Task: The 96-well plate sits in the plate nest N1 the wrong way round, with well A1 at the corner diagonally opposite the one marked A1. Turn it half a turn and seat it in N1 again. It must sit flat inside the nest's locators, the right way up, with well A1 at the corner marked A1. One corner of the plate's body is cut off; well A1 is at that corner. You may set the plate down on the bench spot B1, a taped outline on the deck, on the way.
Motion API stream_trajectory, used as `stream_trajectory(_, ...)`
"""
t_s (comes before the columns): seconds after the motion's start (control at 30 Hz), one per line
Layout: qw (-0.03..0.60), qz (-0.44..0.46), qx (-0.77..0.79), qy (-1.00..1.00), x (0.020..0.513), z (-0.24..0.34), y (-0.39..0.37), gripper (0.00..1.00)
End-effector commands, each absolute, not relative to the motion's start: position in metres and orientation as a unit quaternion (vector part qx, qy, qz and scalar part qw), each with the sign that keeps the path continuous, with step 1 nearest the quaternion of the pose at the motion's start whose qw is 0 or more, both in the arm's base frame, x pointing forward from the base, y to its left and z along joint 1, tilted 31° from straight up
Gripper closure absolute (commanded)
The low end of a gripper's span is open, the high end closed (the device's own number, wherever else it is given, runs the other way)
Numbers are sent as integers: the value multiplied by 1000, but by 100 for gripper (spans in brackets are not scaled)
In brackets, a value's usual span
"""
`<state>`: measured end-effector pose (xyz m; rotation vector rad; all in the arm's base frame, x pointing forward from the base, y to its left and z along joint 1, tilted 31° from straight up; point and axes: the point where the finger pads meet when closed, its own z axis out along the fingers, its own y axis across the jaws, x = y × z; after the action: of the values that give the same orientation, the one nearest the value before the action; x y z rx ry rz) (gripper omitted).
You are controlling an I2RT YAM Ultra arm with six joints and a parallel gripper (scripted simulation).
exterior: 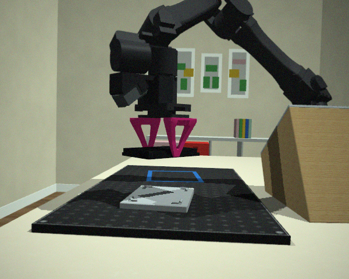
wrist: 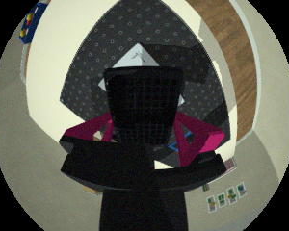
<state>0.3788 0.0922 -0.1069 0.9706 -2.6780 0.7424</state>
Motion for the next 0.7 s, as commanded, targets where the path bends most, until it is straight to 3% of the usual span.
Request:
stream_trajectory(0.0, 103, 245, 386, -884, 383, -103, 100, 100)
stream_trajectory(0.67, 170, 204, 627, -732, 381, -103, 101, 100)
